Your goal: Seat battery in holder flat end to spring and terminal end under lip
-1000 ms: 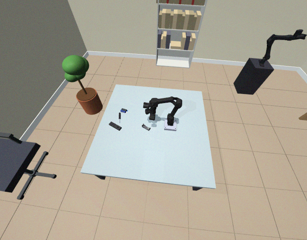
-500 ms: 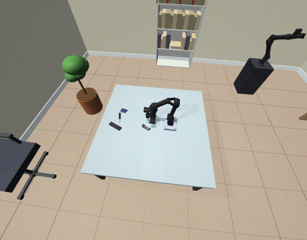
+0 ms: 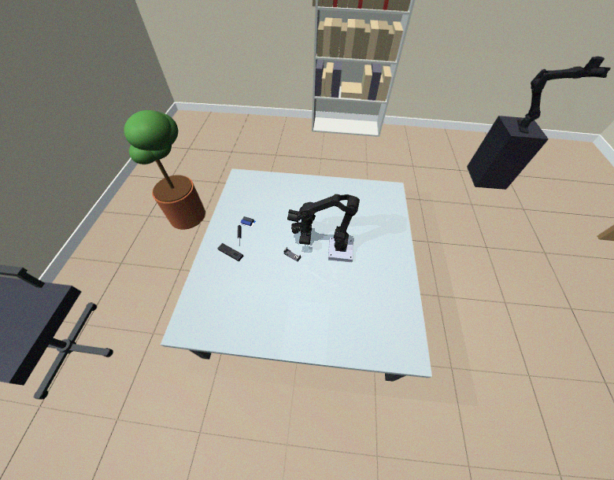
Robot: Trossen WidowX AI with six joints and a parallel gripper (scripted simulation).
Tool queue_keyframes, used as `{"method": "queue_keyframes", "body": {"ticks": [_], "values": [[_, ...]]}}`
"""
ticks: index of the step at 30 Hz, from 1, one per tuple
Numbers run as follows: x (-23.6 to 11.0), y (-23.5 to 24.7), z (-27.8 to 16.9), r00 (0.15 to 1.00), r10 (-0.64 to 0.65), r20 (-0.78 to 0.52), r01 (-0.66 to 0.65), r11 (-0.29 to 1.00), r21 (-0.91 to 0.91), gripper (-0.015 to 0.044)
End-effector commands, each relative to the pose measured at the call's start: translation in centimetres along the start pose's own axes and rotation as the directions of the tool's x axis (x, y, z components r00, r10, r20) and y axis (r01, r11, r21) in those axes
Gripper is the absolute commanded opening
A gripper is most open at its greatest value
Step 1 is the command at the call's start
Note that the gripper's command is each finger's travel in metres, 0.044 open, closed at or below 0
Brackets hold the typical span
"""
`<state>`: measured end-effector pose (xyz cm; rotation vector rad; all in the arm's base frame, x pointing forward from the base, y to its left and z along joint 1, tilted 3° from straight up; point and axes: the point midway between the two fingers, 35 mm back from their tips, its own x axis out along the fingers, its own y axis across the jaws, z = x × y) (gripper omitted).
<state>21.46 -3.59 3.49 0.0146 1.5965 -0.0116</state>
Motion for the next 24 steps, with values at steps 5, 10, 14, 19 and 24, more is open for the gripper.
{"method": "queue_keyframes", "body": {"ticks": [5,10,14,19,24], "values": [[-0.1,-1.3,0.1,1.0,-0.008,0.003,0.008,1.0,-0.003,0.0],[-0.1,-2.1,0.1,1.0,-0.009,0.003,0.009,1.0,-0.003,0.0],[-0.1,-2.8,0.1,1.0,-0.01,0.003,0.01,1.0,-0.003,0.0],[-0.1,-3.6,0.0,1.0,-0.01,0.002,0.01,1.0,-0.003,0.0],[-0.1,-4.4,-0.1,1.0,-0.011,0.002,0.011,1.0,-0.003,0.0]]}}
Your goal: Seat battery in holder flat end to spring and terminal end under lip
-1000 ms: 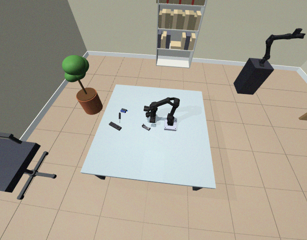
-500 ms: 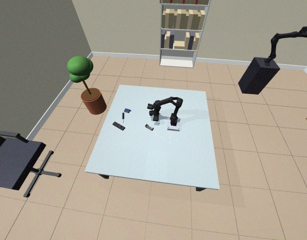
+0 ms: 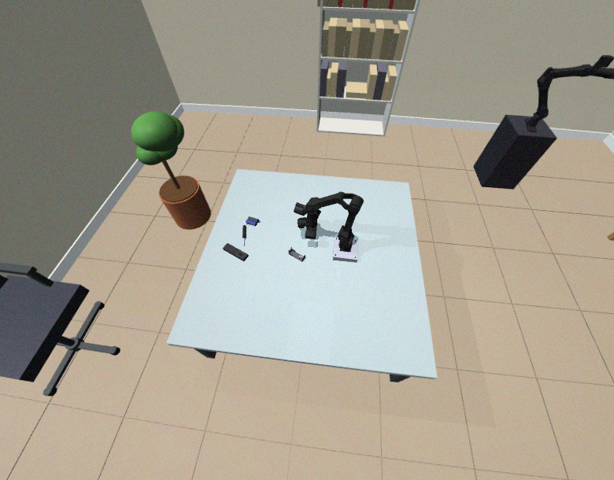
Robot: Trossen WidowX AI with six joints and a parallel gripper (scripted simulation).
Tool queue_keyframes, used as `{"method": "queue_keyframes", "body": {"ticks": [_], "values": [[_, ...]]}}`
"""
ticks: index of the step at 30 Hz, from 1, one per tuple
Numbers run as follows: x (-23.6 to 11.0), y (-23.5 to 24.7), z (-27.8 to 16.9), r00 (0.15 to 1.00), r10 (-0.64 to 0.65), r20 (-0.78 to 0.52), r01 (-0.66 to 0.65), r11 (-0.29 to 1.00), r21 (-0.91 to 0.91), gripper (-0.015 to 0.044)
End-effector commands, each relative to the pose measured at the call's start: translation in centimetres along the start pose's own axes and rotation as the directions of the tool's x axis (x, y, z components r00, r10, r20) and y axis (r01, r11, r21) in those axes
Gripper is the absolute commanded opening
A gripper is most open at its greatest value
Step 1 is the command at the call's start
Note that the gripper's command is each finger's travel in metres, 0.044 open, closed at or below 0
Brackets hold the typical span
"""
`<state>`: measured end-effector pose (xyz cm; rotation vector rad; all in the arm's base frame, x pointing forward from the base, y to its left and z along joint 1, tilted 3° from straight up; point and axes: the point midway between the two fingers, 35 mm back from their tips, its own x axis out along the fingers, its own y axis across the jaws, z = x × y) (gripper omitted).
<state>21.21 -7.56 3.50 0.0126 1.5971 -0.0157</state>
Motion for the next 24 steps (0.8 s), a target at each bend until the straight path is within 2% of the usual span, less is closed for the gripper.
{"method": "queue_keyframes", "body": {"ticks": [1,5,16,24], "values": [[-0.1,-0.5,0.0,1.0,-0.007,0.003,0.007,1.0,-0.005,0.0],[-0.5,-0.4,0.0,1.0,-0.001,0.0,0.001,1.0,0.001,0.0],[-8.0,-0.5,0.1,1.0,-0.007,0.003,0.007,1.0,-0.005,0.0],[-7.9,-0.4,0.1,1.0,-0.002,0.005,0.002,1.0,-0.001,0.0]]}}
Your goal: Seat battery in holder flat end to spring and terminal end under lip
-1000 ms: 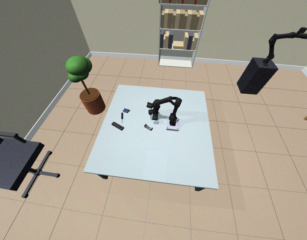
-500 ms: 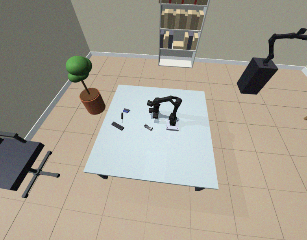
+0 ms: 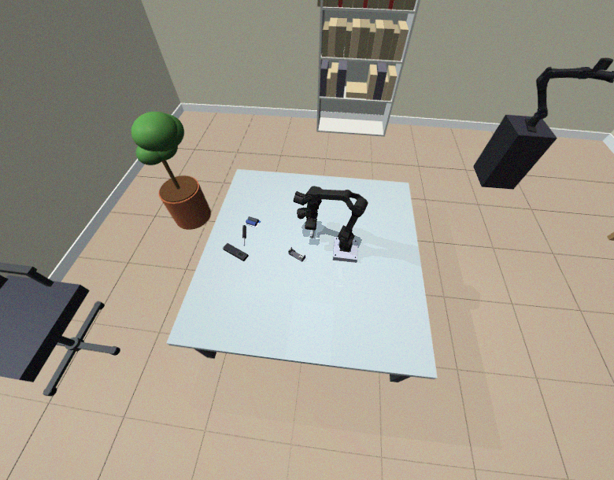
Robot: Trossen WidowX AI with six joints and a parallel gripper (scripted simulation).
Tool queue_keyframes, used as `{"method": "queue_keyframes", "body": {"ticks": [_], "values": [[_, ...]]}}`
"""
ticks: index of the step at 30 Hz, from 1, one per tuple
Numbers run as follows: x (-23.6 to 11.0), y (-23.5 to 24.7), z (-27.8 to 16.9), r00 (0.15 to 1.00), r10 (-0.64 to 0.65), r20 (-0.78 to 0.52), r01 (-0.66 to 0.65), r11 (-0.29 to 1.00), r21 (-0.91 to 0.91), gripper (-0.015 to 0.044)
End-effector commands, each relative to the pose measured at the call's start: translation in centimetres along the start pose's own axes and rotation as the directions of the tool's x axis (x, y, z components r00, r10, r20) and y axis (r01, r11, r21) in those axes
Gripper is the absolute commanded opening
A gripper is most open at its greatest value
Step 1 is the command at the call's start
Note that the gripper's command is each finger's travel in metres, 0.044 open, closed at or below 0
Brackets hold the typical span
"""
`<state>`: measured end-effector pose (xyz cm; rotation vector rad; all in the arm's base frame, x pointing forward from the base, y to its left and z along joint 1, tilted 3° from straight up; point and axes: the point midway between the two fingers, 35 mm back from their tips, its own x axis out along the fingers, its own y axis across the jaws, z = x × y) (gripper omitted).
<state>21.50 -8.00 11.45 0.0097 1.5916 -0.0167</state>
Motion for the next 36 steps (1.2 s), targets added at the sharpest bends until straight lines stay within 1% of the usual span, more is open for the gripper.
{"method": "queue_keyframes", "body": {"ticks": [1,3,5,7,9,12,13,15,17,19,20,21,30,36], "values": [[0.0,0.0,0.0,1.0,0.0,-0.001,0.0,1.0,0.0,0.0],[0.0,0.0,0.0,1.0,0.0,-0.001,0.0,1.0,0.0,0.0],[0.3,-0.1,0.0,1.0,0.0,-0.001,0.0,0.998,0.068,0.0053],[1.1,-0.5,0.1,1.0,-0.001,-0.001,0.001,0.967,0.256,0.0105],[2.1,-0.8,0.2,1.0,-0.002,-0.001,0.002,0.892,0.451,0.0157],[3.5,-1.3,0.2,1.0,-0.004,-0.001,0.004,0.709,0.705,0.0236],[3.9,-1.5,0.2,1.0,-0.004,-0.001,0.004,0.632,0.775,0.0245],[4.8,-1.8,0.2,1.0,-0.005,-0.002,0.004,0.457,0.89,0.0245],[5.7,-2.1,0.1,1.0,-0.006,-0.002,0.004,0.262,0.965,0.0245],[6.6,-2.4,0.0,1.0,-0.007,-0.003,0.003,0.074,0.997,0.0245],[6.8,-2.5,-0.1,1.0,-0.007,-0.003,0.003,0.023,1.0,0.0245],[6.9,-2.5,-0.1,1.0,-0.007,-0.003,0.003,0.006,1.0,0.0245],[6.9,-2.5,-0.1,1.0,-0.007,-0.003,0.003,0.006,1.0,0.0245],[7.7,-2.5,0.0,1.0,-0.007,-0.003,0.003,0.006,1.0,0.0245]]}}
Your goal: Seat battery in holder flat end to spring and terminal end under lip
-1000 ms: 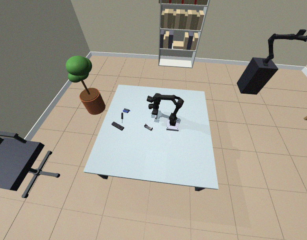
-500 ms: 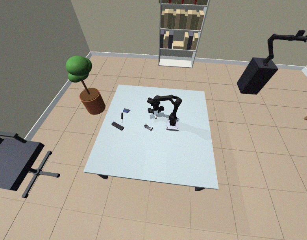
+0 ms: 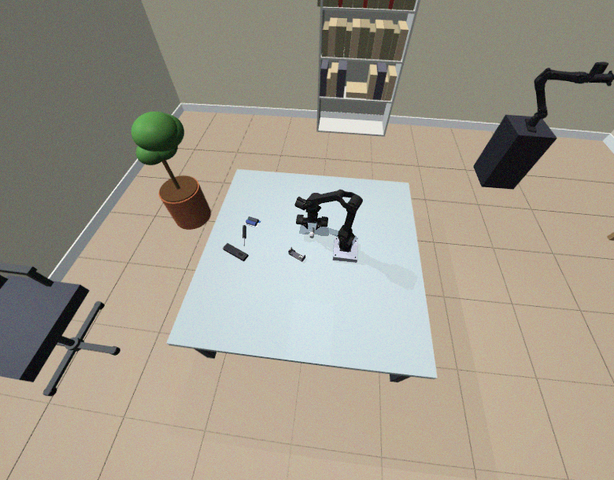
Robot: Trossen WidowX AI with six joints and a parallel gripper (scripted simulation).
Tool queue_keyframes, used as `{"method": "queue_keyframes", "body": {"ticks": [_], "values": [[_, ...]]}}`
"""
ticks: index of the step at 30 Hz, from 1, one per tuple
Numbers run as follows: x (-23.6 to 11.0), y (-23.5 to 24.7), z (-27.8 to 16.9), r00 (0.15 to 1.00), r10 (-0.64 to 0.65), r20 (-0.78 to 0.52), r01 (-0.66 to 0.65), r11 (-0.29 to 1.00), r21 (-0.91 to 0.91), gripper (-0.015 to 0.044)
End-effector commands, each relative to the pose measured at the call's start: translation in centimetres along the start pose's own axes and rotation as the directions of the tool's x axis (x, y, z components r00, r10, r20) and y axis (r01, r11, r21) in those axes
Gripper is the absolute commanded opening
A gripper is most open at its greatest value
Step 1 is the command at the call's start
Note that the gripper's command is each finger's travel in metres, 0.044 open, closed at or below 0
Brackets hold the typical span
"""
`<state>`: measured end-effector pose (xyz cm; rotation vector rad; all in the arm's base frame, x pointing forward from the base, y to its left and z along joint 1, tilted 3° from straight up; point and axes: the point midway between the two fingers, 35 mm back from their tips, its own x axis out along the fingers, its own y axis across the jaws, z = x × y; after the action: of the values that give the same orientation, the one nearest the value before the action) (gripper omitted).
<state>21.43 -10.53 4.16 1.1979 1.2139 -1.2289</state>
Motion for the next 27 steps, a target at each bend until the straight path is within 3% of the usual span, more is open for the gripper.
{"method": "queue_keyframes", "body": {"ticks": [1,27], "values": [[0.6,-0.1,0.0,1.0,-0.007,0.003,0.007,1.0,0.007,0.0245],[4.6,-0.3,0.0,1.0,-0.007,0.003,0.007,1.0,0.007,0.0245]]}}
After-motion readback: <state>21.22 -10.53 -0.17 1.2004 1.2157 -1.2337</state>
